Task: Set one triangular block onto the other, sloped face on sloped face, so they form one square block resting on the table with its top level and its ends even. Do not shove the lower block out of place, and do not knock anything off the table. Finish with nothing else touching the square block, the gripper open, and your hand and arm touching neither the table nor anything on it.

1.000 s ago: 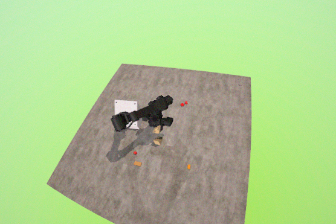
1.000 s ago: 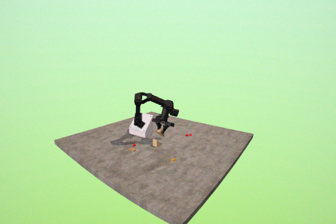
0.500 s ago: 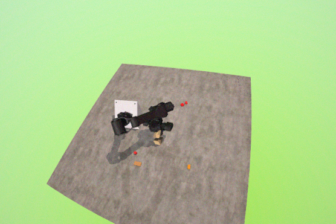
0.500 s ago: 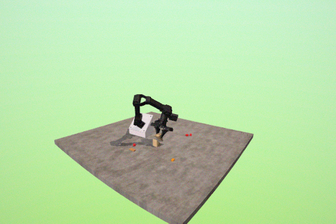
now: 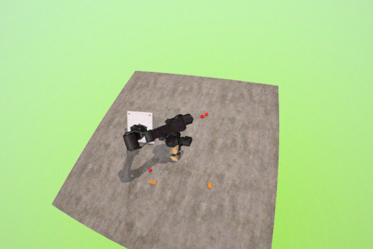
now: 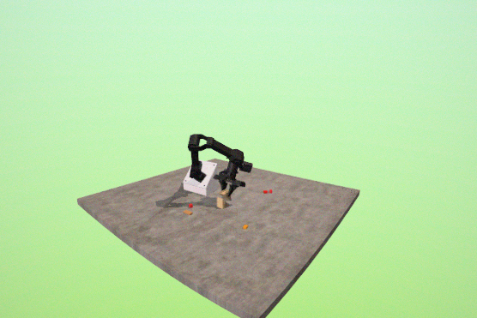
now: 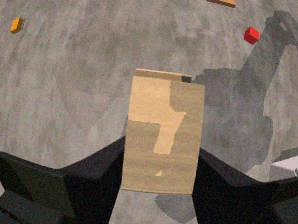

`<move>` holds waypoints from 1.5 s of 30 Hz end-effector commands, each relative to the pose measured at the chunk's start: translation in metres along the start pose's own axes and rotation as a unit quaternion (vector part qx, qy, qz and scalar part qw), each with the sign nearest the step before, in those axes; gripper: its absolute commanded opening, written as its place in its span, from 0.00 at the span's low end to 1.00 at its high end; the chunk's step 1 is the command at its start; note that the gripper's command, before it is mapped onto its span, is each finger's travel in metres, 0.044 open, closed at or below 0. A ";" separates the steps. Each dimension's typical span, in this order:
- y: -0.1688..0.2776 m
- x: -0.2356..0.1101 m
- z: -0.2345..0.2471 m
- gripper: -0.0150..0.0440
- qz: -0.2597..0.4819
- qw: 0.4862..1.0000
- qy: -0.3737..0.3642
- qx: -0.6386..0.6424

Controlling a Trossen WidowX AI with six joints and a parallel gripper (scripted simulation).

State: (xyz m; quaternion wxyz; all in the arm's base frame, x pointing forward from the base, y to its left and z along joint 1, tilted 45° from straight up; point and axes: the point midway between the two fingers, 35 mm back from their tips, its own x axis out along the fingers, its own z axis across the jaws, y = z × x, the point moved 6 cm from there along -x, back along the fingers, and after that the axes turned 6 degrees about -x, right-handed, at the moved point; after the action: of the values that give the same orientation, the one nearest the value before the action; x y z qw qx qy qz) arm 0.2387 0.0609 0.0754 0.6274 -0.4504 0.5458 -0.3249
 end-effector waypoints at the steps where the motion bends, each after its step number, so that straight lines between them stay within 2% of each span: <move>1: 0.000 0.000 0.000 0.25 -0.002 1.000 -0.003 -0.001; 45: -0.001 0.022 0.001 0.25 -0.003 1.000 -0.005 0.000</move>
State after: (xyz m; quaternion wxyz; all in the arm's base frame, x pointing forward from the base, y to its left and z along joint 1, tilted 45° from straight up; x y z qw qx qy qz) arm 0.2433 0.0435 0.0683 0.6289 -0.4518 0.5434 -0.3243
